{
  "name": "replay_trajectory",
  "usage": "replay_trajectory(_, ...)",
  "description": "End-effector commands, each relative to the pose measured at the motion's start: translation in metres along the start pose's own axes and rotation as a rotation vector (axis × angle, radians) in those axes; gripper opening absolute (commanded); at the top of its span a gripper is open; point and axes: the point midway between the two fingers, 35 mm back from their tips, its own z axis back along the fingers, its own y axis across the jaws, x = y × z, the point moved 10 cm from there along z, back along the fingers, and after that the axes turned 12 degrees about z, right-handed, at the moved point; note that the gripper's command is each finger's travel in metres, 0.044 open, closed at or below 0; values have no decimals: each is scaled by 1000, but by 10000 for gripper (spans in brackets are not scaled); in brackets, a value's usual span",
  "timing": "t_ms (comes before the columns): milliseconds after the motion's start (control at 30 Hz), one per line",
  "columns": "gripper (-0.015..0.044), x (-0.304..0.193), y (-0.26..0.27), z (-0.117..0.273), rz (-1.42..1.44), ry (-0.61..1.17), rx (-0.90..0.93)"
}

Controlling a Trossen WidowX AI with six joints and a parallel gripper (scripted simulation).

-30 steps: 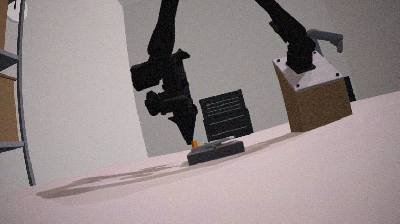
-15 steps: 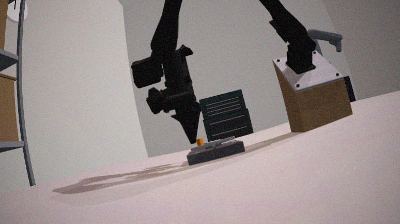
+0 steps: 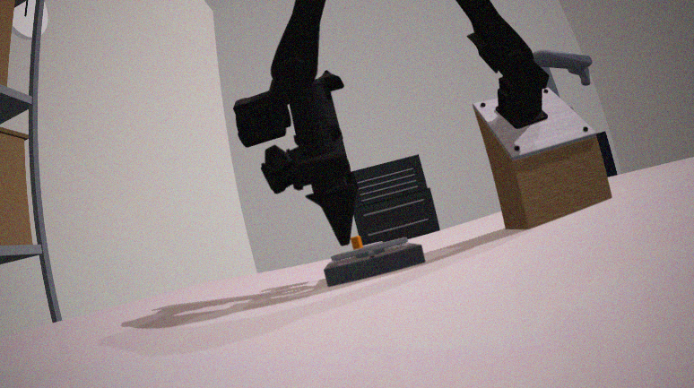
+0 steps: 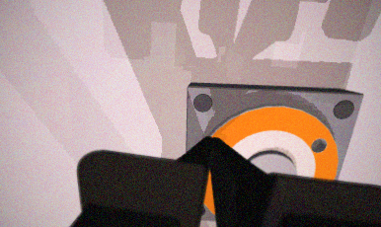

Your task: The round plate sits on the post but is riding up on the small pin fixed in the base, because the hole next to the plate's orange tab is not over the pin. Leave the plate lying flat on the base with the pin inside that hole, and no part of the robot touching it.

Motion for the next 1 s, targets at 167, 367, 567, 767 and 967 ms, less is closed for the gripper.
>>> replay_trajectory(167, 0, -8, 5, 0, -6, 1, 6)
replay_trajectory(367, 0, -11, 7, 0, -6, 1, 6)
replay_trajectory(567, 0, -13, 8, -1, -6, 1, 6)
replay_trajectory(767, 0, -12, 6, 22, -6, 1, 4)
replay_trajectory(967, 0, -20, 5, 41, -6, 2, 4)
